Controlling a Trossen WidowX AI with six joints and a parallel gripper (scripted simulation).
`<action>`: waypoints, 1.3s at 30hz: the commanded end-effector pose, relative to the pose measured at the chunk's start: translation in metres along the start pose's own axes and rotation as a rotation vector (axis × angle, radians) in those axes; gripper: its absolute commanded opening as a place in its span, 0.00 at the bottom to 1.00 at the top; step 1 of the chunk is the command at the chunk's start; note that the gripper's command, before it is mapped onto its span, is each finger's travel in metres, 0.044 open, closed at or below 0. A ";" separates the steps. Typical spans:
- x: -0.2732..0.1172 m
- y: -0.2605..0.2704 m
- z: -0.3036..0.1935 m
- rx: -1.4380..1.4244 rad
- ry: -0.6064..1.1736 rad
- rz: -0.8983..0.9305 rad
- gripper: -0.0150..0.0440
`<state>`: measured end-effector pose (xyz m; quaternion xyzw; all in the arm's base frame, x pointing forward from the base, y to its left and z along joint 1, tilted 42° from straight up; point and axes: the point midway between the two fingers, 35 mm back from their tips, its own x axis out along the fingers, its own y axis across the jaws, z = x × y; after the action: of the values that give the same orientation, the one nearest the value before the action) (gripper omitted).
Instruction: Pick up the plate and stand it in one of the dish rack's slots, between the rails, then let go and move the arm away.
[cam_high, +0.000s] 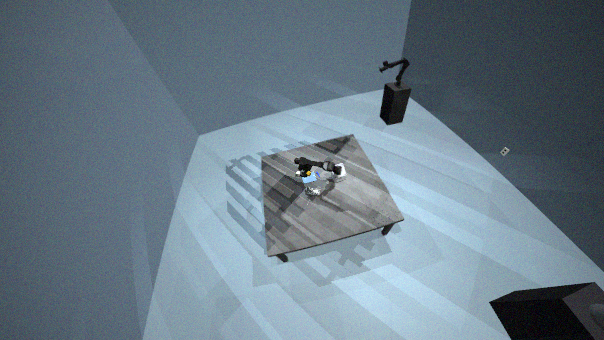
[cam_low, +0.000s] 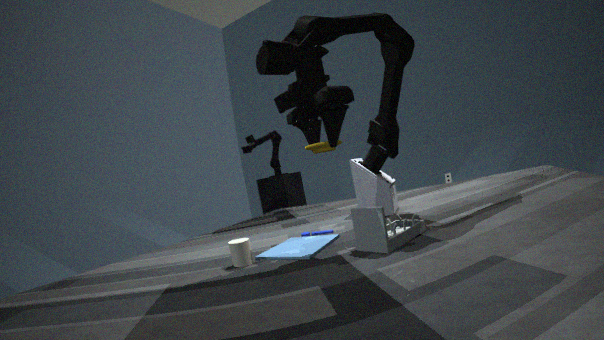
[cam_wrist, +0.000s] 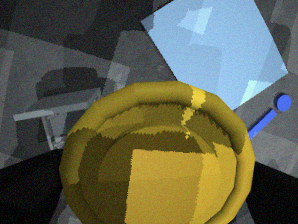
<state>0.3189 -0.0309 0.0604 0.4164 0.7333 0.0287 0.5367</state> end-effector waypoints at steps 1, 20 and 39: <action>0.001 0.012 -0.020 0.150 0.009 0.001 0.25; 0.003 0.045 -0.101 0.803 0.016 0.000 0.25; 0.011 0.053 -0.168 1.333 0.035 -0.007 0.25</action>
<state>0.2180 0.0748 0.1482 0.6543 0.6109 -0.4118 0.1708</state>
